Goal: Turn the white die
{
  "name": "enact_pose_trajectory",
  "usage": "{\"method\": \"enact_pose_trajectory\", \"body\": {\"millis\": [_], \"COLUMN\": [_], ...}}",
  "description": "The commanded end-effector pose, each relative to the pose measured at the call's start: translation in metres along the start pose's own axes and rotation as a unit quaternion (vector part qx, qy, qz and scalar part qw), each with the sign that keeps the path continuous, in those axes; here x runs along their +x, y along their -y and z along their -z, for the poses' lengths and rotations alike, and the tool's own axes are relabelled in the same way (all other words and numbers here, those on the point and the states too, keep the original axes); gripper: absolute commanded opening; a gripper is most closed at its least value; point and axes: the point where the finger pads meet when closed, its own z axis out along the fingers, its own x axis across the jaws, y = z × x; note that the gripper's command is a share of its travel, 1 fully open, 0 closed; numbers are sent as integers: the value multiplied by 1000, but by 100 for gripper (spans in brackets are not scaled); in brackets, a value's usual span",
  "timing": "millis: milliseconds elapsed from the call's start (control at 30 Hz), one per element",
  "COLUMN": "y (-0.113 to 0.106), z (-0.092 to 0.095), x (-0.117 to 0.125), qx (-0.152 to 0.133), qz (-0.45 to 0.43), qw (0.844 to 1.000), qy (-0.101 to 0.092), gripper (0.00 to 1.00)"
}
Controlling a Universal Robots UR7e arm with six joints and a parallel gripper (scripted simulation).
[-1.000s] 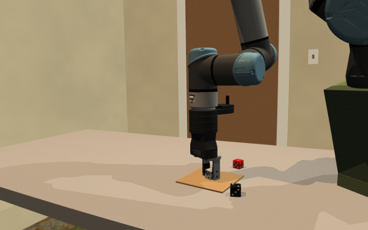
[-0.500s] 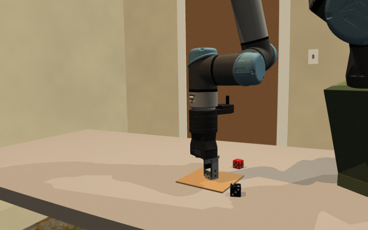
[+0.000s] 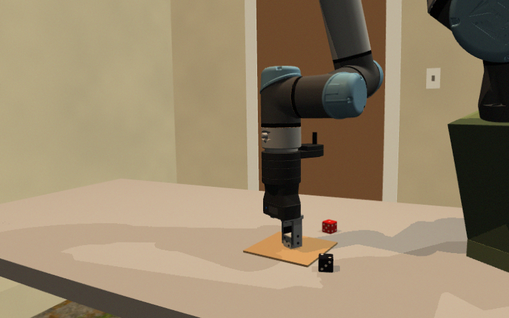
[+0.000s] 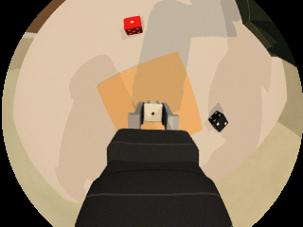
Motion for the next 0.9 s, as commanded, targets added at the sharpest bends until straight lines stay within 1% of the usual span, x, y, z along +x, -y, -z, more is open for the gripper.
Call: {"method": "enact_pose_trajectory", "body": {"millis": [0,467,633,800,867], "y": [0,0,0,0,0], "z": [0,3,11,26,26], "x": [0,0,0,0,0], "qx": [0,0,0,0,0], "qz": [0,0,0,0,0], "qw": [1000,1000,1000,1000,1000], "qy": [1,1,1,1,1], "gripper": [49,49,49,49,49]}}
